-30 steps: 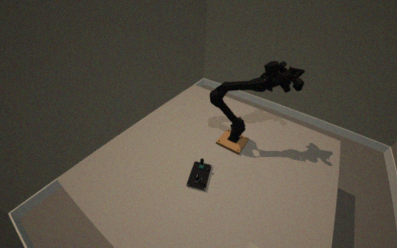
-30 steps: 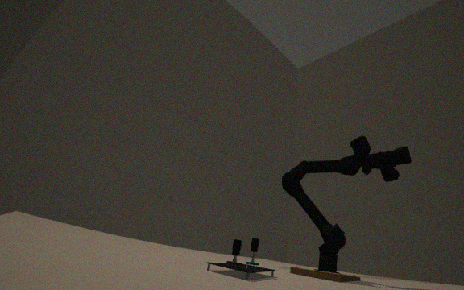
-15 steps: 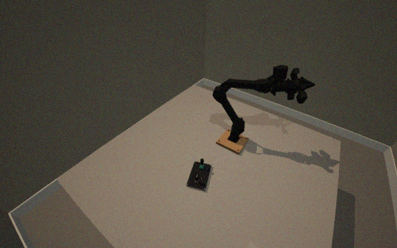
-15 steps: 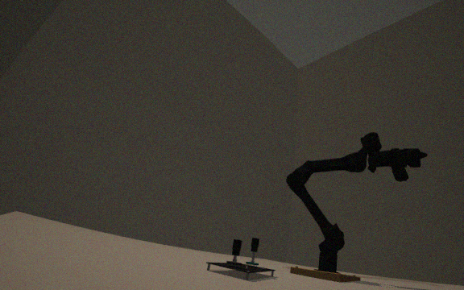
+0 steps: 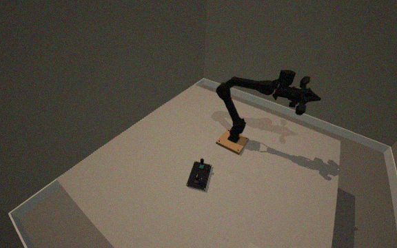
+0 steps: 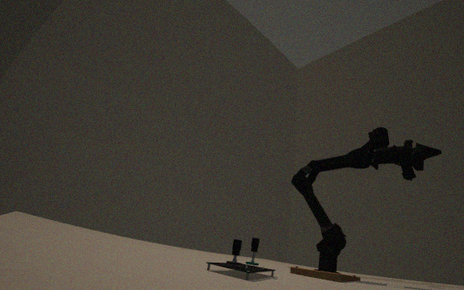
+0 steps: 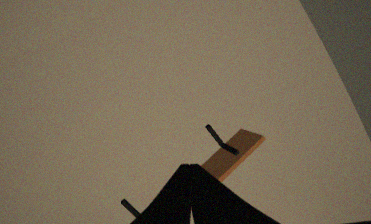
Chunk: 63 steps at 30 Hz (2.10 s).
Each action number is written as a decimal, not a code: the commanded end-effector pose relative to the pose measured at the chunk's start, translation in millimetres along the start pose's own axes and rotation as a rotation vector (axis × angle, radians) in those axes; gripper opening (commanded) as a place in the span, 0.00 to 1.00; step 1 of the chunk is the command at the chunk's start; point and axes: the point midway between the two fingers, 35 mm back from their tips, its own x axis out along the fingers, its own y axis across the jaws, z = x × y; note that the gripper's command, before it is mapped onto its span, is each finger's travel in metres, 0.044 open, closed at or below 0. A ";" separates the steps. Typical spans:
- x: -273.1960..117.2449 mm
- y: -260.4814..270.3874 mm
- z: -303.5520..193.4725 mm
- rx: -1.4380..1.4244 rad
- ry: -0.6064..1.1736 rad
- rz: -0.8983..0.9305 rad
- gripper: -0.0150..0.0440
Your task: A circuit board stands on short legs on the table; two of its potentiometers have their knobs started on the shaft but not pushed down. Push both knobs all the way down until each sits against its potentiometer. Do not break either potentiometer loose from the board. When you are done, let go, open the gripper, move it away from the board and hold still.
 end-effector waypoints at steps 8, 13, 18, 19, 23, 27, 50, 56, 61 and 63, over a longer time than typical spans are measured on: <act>2.7 58.1 -22.8 0.160 0.052 0.203 0.25; -2.2 81.7 -37.2 0.196 0.102 0.279 0.25; -6.3 103.7 -45.8 0.265 0.133 0.352 0.25; -7.7 109.1 -48.0 0.284 0.141 0.370 0.25; -14.3 130.5 -56.3 0.361 0.179 0.442 0.25; -21.6 153.5 -62.8 0.445 0.215 0.516 0.25; -94.7 271.9 -88.5 0.948 0.512 0.887 0.25; -121.1 297.5 -91.2 1.083 0.616 0.968 0.25; -142.0 314.5 -92.0 1.183 0.699 1.023 0.25; -150.7 320.9 -92.1 1.222 0.733 1.044 0.25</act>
